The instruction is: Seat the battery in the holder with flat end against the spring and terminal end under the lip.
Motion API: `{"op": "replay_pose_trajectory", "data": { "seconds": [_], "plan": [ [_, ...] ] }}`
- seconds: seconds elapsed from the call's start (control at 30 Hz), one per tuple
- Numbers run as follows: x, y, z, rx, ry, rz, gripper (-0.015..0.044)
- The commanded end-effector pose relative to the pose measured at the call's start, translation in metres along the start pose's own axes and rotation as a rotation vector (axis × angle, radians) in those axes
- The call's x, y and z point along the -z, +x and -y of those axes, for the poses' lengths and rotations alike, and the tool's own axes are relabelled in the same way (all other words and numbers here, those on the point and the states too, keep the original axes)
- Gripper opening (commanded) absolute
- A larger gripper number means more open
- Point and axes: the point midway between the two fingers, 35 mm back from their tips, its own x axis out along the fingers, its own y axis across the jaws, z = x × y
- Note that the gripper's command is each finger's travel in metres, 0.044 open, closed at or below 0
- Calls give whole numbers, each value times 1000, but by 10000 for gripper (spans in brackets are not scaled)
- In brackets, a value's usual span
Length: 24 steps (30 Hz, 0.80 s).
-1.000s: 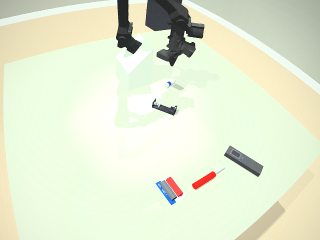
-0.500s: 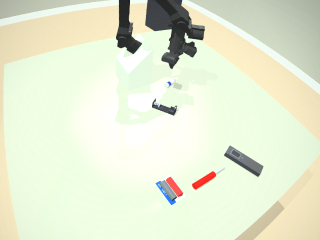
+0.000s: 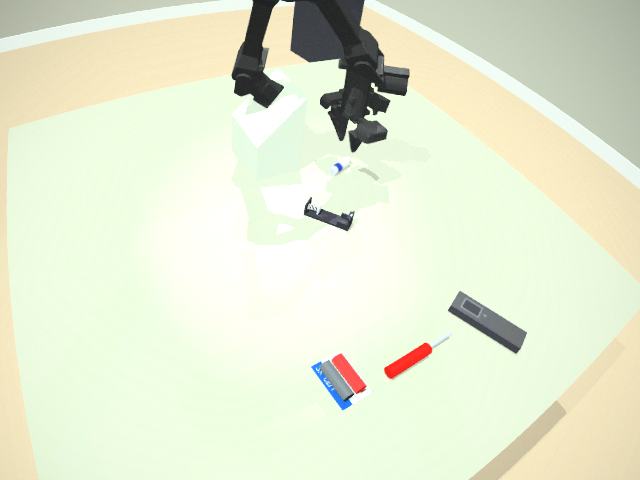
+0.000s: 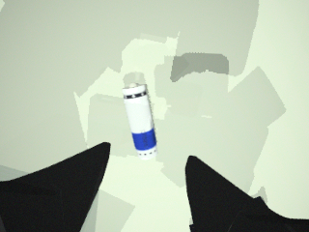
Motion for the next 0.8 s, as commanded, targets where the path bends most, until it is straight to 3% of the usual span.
{"op": "replay_pose_trajectory", "data": {
  "seconds": [0.0,0.77],
  "plan": [
    [3,20,-8,-12,-356,-25,227],
    [3,41,-7,-11,-356,-24,227]
  ]
}}
